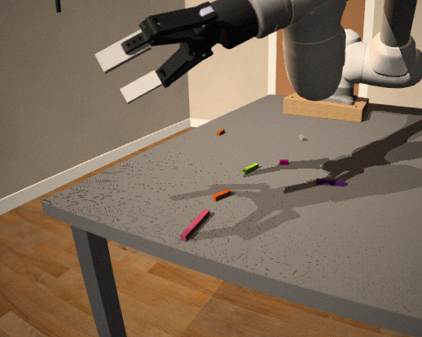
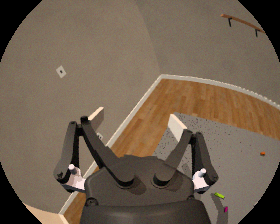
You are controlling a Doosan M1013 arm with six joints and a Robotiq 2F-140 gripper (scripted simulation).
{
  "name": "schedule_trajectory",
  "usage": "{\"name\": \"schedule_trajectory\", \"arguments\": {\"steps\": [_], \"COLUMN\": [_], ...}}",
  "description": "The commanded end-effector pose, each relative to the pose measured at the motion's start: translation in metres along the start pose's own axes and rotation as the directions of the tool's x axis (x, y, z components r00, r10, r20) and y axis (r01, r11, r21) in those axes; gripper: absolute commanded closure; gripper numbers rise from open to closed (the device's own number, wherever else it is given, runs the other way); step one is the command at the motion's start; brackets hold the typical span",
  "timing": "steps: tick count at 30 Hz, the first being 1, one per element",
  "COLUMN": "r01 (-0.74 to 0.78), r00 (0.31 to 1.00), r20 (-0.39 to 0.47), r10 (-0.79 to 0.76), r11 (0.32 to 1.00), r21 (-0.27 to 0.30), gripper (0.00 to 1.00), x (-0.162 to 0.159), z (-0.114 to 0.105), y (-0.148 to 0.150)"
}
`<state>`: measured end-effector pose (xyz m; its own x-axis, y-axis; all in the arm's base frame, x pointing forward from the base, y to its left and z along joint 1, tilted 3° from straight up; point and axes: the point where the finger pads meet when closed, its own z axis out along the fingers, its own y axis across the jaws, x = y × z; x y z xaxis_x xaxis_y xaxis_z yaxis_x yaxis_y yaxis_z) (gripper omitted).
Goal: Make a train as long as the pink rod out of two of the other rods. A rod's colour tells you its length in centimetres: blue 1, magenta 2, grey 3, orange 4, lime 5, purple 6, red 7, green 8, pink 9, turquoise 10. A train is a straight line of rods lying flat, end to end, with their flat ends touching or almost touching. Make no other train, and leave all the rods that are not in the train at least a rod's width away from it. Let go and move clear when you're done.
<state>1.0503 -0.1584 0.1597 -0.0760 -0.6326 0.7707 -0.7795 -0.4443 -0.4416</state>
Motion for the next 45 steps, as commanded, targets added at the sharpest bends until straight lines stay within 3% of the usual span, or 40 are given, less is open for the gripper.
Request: {"name": "schedule_trajectory", "arguments": {"steps": [1, 22, 32, 34, 36, 45], "r01": [0.000, 0.013, 0.188, 0.188, 0.249, 0.379], "r00": [1.000, 1.000, 0.980, 0.980, 0.965, 0.914], "r20": [0.000, 0.004, 0.089, 0.089, 0.130, 0.237], "r10": [0.000, -0.013, -0.178, -0.178, -0.229, -0.330], "r11": [1.000, 1.000, 0.973, 0.973, 0.955, 0.901], "r21": [0.000, -0.010, -0.131, -0.131, -0.162, -0.209], "gripper": [0.00, 0.00, 0.00, 0.00, 0.00, 0.00], "x": [0.000, 0.002, 0.020, 0.020, 0.024, 0.030], "z": [0.000, -0.001, -0.016, -0.016, -0.023, -0.045], "y": [0.000, 0.006, 0.095, 0.095, 0.125, 0.191]}}
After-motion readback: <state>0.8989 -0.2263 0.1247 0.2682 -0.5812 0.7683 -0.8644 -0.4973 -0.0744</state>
